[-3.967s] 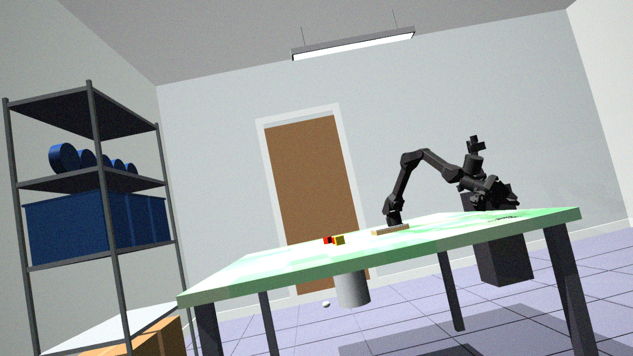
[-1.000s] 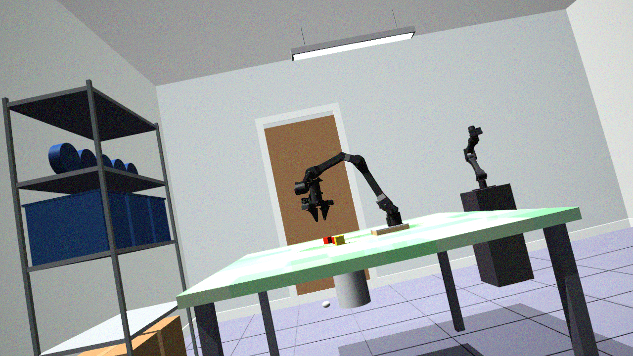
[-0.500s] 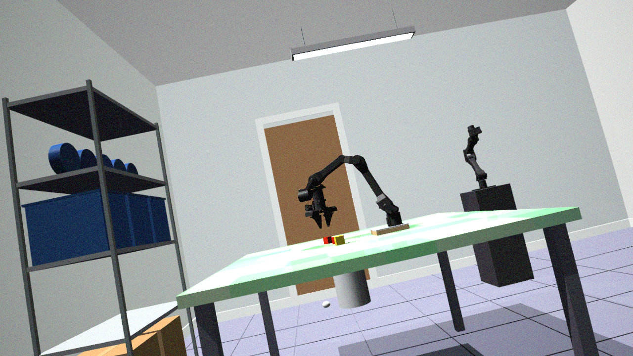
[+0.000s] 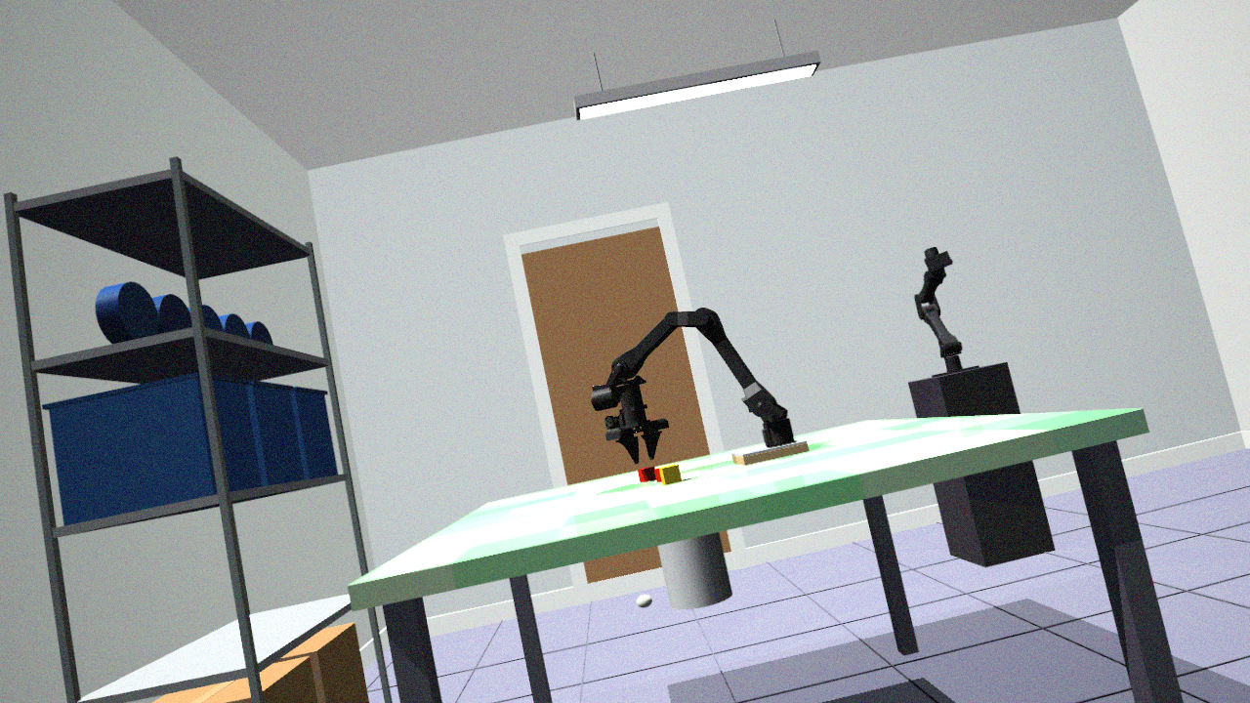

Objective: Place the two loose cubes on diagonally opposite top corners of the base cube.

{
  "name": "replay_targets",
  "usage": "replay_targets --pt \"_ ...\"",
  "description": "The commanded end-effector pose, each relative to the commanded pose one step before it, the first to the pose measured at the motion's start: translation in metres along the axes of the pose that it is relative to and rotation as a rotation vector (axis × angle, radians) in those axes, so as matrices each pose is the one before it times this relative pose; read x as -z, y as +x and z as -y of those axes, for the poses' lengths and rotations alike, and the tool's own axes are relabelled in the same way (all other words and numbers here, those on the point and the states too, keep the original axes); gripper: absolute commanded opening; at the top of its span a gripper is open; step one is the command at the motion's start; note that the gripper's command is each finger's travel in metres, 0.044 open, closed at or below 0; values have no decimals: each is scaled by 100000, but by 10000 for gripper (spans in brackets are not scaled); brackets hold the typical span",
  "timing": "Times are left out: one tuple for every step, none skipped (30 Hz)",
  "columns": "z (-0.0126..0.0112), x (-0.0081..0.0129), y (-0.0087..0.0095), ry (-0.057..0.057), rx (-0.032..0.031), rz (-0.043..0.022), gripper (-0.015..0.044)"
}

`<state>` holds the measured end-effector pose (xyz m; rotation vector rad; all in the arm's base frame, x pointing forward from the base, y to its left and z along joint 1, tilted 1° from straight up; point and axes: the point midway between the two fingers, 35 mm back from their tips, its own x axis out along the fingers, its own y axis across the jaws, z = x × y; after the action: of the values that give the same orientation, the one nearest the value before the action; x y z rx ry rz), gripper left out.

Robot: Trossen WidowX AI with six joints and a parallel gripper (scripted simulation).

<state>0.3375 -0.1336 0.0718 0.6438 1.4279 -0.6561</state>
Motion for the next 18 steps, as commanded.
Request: replay_targets --pt "71 -41 680 -623 449 100 265" --pt "-2 -5 165 0 0 0 265" --pt "-2 -4 164 0 0 0 265" --pt "-2 -3 164 0 0 0 265" --pt "-1 -2 164 0 0 0 265" --pt "-1 -2 164 0 0 0 265" --pt "0 -1 164 0 0 0 265" --pt "0 0 164 0 0 0 265" --pt "0 1 163 0 1 0 265" --pt "1 2 163 0 1 -1 265" --pt "1 2 163 0 1 -1 265" --pt "2 3 163 0 1 -1 265" --pt "2 4 163 0 1 -1 265" --pt "2 5 163 0 1 -1 265" --pt "3 6 162 0 1 -1 265" --pt "3 6 162 0 1 -1 265" --pt "4 7 162 0 1 -1 265" --pt "3 7 133 0 1 -1 265"
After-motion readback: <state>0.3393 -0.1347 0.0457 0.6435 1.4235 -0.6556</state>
